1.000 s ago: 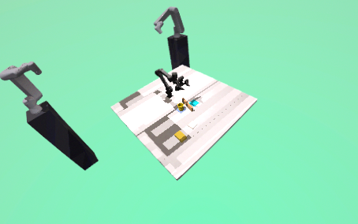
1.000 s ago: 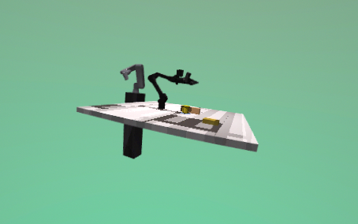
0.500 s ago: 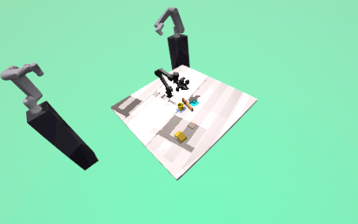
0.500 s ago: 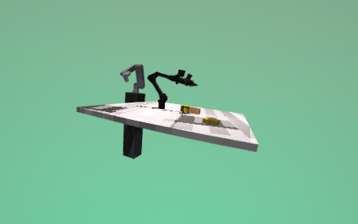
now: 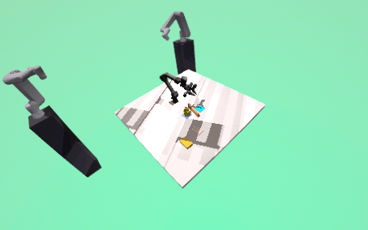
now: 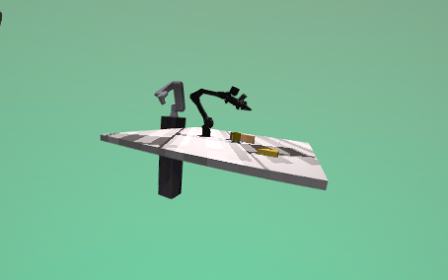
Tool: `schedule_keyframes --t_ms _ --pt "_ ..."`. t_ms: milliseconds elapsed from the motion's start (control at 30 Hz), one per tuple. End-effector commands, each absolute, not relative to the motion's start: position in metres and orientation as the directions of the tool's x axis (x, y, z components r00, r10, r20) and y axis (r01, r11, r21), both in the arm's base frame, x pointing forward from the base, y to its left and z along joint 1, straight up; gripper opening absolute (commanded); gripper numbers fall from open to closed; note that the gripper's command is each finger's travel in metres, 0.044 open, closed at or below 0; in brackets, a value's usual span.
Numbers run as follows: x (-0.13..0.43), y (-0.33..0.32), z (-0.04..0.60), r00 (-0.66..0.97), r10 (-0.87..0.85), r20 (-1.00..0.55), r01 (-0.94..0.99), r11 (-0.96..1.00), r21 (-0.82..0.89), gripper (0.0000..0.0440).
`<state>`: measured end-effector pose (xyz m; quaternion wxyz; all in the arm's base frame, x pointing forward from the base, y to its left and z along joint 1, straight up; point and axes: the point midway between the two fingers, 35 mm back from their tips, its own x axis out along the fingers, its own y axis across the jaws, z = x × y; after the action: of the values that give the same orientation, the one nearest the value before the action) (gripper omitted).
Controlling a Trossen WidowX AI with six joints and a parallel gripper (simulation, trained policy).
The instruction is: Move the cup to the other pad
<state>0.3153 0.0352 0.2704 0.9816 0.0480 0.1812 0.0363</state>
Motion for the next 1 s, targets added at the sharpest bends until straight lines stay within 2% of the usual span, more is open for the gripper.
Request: schedule_keyframes --t_ms 0,300,967 --pt "0.314 0.041 0.267 0.908 0.099 -0.406 -0.051 0.991 0.127 0.0091" --pt "0.311 0.050 0.257 0.841 0.113 -0.529 -0.038 0.988 0.151 0.0091" --pt "0.298 0.056 0.232 0.635 0.090 -0.768 0.002 0.993 0.117 0.0124"
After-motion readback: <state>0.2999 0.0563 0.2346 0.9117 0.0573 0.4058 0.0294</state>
